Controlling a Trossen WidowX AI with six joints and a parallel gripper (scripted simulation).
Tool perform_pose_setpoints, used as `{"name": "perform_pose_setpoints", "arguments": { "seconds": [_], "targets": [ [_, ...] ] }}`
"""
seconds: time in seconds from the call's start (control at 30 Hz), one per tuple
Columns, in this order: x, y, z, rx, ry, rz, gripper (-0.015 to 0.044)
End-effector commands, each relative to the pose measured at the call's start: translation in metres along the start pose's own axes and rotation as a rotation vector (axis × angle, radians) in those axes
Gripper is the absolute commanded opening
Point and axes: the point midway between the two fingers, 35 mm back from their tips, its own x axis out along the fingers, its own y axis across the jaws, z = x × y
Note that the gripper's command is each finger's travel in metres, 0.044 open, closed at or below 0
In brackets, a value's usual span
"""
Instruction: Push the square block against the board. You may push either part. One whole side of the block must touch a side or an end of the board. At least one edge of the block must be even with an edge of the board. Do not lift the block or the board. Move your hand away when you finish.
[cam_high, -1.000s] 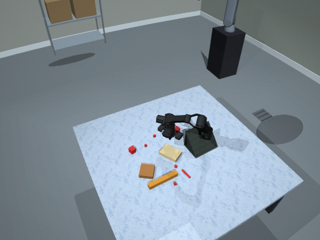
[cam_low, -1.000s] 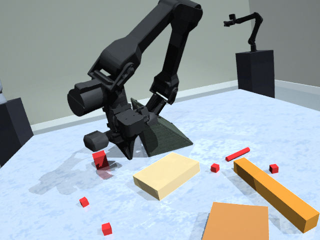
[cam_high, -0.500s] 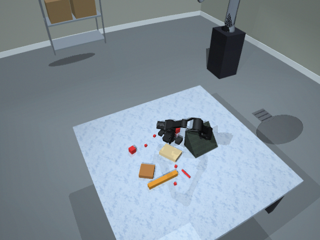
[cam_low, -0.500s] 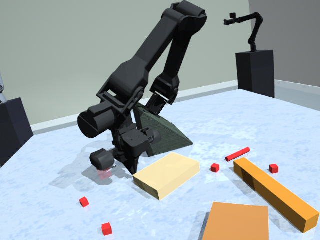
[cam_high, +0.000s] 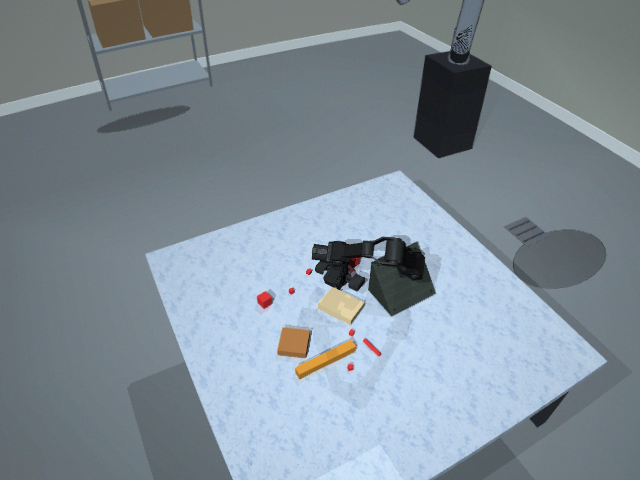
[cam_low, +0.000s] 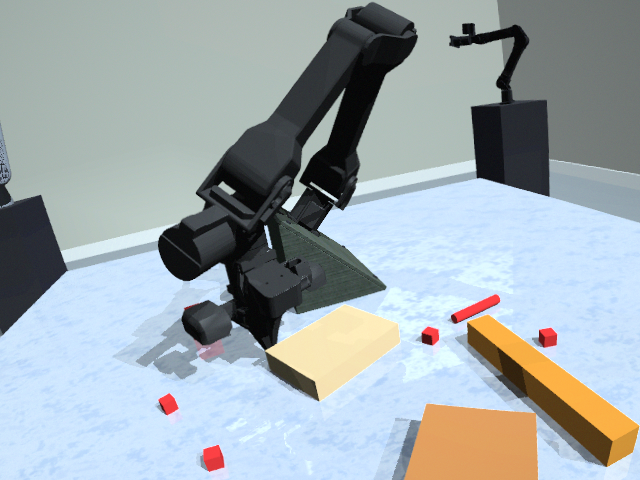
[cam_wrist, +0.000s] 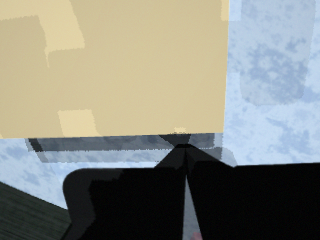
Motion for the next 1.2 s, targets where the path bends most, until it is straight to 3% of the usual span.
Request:
{"name": "perform_pose_setpoints", "arguments": {
  "seconds": [0.0, 1.17],
  "targets": [
    [0.0, 0.0, 0.005, 0.001, -0.004, 0.0, 0.0],
    [-0.001, -0.002, 0.029, 0.0, -0.005, -0.002, 0.0]
  ]
}}
